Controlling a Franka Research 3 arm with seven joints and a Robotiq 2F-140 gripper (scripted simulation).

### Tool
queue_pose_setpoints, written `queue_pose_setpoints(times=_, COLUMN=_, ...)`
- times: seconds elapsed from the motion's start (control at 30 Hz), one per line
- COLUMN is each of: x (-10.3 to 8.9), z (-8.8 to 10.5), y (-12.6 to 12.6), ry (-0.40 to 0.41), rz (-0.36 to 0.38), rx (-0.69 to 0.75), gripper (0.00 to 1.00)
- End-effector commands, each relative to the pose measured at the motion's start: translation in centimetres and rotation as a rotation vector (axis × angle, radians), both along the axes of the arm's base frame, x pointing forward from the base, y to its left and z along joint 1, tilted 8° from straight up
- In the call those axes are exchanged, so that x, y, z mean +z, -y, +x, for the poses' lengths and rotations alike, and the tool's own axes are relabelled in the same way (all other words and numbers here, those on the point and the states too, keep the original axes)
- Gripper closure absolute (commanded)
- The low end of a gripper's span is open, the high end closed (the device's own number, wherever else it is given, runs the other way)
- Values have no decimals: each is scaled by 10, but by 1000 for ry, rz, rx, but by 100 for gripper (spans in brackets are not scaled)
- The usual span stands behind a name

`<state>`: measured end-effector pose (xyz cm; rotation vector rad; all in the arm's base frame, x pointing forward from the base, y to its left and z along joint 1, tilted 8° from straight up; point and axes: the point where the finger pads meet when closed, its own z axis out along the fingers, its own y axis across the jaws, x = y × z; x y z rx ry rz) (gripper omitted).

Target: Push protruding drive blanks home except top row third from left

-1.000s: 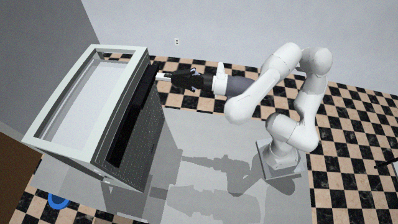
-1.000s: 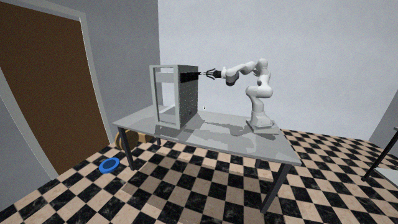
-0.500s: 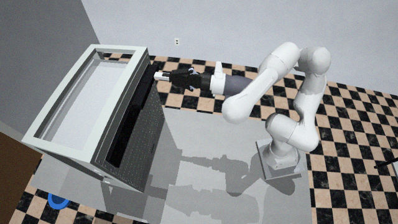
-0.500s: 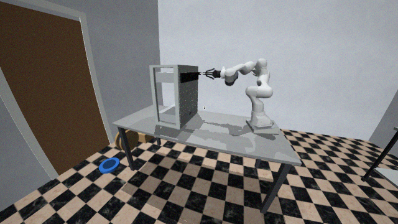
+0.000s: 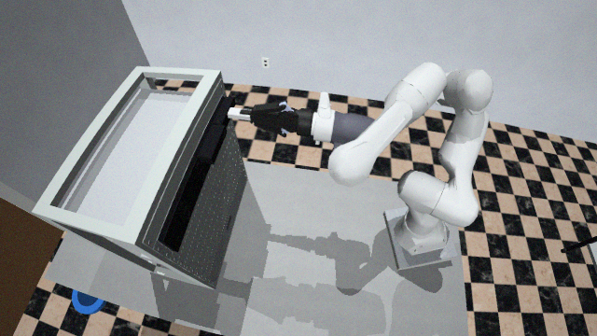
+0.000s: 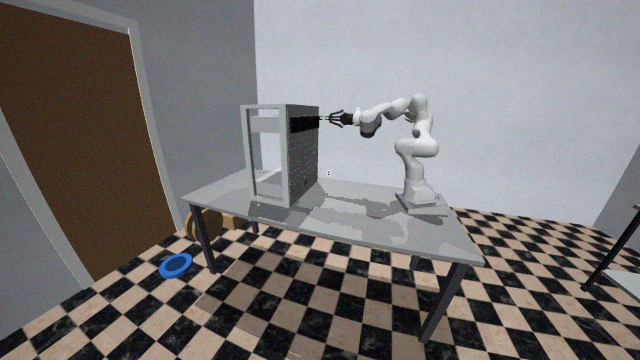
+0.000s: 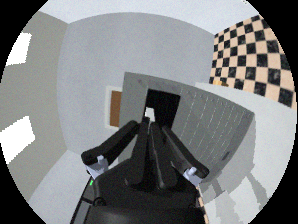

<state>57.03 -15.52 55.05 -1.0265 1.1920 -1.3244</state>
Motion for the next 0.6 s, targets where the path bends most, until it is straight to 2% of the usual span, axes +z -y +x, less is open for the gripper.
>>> queue_pose_setpoints(times=0.0, x=-1, z=2, y=-3, ry=-3, rz=-3, rx=5, gripper=100)
queue_pose_setpoints(times=0.57, x=-1, z=13, y=-4, ry=-3, rz=-3, rx=5, gripper=100)
